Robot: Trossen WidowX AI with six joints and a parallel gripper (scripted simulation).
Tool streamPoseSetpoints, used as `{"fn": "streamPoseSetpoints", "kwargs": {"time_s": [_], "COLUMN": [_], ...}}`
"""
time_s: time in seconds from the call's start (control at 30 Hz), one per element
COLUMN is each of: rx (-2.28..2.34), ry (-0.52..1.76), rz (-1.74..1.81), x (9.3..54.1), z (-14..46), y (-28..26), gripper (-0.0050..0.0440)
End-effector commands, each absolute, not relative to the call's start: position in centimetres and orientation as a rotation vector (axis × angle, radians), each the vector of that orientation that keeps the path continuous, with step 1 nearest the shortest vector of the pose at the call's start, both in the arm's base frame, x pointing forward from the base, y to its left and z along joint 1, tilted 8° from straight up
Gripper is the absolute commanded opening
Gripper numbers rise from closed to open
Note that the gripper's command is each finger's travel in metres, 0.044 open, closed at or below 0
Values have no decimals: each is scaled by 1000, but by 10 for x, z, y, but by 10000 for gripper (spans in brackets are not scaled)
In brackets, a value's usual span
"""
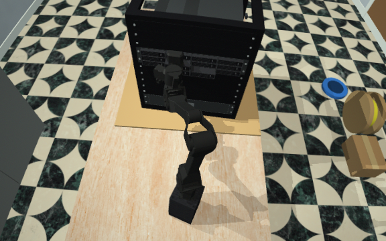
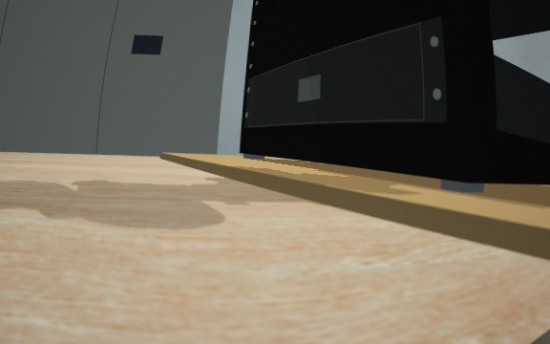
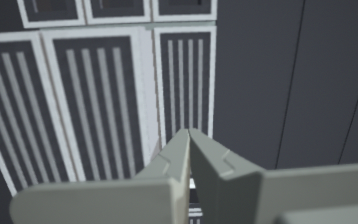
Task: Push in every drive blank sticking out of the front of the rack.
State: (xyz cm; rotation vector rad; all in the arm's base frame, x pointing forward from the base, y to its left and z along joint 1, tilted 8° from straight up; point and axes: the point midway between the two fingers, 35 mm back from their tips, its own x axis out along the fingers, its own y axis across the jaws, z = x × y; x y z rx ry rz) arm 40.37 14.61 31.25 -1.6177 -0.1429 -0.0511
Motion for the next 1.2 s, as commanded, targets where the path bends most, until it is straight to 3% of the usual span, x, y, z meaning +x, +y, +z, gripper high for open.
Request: {"fn": "streamPoseSetpoints", "kwargs": {"time_s": [0.0, 0.67, 1.17], "rx": [-1605, -1605, -1605], "ry": [-158, -158, -158], "rz": [-62, -62, -62], "x": [407, 405, 349], "z": [321, 321, 314], "y": [147, 147, 143], "gripper": [-50, -50, -50]}}
